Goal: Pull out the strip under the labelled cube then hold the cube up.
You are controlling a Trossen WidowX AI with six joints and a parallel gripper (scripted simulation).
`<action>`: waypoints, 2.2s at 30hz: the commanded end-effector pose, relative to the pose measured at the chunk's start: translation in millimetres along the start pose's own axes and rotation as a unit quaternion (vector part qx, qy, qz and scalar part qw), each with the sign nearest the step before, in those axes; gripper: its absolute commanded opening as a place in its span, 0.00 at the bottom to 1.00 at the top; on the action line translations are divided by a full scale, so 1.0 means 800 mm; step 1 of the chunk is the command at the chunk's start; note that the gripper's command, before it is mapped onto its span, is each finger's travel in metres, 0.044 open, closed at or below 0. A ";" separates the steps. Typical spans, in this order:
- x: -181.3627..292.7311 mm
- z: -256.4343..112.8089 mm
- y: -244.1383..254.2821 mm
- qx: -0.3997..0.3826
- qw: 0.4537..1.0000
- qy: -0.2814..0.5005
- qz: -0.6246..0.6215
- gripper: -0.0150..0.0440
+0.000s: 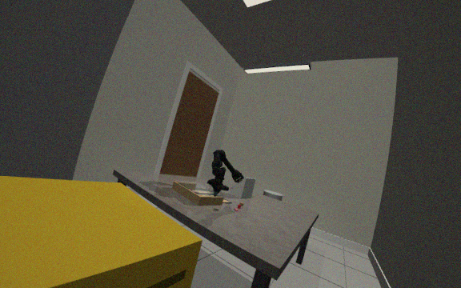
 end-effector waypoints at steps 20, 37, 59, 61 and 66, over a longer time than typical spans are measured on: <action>0.049 0.008 0.000 0.002 1.000 0.011 -0.003 0.25; 0.081 0.008 0.000 0.002 1.000 0.011 -0.003 0.25; 0.123 0.008 0.000 0.002 1.000 0.012 -0.004 0.25; 0.126 0.007 0.000 0.002 1.000 0.012 -0.004 0.25; 0.136 0.007 0.000 0.002 1.000 0.012 -0.004 0.25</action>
Point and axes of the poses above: the point midway between the two fingers, 35 mm back from their tips, its own z axis out along the fingers, its own y axis across the jaws, x = y × z, the point moved 6 cm from there along -z, back along the fingers
